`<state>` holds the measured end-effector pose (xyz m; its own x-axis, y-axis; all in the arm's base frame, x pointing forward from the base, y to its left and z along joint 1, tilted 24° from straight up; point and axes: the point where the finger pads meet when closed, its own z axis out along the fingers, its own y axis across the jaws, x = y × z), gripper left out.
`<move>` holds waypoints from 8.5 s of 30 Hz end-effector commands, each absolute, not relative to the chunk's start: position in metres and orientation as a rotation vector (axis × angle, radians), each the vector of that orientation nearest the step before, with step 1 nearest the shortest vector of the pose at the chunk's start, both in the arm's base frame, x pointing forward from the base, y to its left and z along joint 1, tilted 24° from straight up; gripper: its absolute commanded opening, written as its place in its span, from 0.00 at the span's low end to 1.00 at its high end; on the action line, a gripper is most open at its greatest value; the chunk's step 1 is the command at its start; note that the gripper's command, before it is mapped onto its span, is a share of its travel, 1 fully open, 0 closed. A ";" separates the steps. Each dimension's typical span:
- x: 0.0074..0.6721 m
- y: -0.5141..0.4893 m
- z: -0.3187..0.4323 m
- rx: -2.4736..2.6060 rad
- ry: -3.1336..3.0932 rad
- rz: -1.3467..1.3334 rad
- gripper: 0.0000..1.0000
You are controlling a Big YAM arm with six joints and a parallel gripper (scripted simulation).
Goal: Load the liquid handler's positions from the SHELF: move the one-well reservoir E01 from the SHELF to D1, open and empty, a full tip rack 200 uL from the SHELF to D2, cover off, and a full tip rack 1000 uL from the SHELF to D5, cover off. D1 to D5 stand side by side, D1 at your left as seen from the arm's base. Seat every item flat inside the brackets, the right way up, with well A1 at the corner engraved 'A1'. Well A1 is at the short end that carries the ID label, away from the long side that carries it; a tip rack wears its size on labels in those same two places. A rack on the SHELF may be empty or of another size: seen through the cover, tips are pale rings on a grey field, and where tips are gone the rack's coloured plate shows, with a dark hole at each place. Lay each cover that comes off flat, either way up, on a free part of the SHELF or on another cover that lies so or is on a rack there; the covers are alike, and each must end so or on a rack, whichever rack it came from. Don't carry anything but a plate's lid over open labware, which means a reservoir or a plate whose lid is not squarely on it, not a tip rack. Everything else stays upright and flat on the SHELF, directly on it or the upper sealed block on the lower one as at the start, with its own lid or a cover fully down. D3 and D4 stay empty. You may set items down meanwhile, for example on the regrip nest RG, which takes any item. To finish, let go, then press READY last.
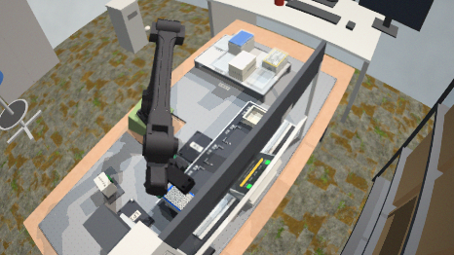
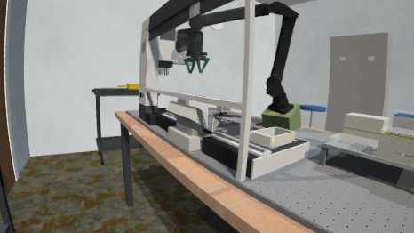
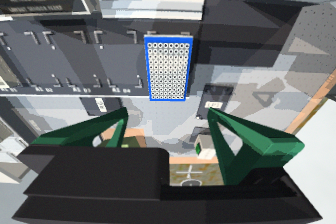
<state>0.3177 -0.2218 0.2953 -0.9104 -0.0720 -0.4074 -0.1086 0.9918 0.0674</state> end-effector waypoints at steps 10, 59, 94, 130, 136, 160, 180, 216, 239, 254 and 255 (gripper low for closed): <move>0.277 -0.228 0.274 -0.427 2.659 0.009 1.00; 0.198 -0.203 0.196 -1.401 2.340 -0.166 1.00; 0.181 -0.063 0.203 -1.891 2.000 -0.283 1.00; 0.172 0.098 0.236 -1.970 1.854 -0.316 1.00; 0.170 0.132 0.244 -1.956 1.848 -0.300 1.00; 0.153 0.248 0.248 -1.962 1.857 -0.266 1.00; 0.143 0.326 0.252 -1.971 1.870 -0.266 1.00; 0.177 0.389 0.275 -1.985 1.865 -0.276 1.00; 0.162 0.493 0.282 -1.988 1.864 -0.270 1.00; 0.152 0.557 0.286 -1.989 1.863 -0.267 1.00; 0.151 0.562 0.287 -1.990 1.863 -0.267 1.00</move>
<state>0.1613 0.5366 0.2651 0.0917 -0.9922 -0.0839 -0.9135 -0.0503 -0.4036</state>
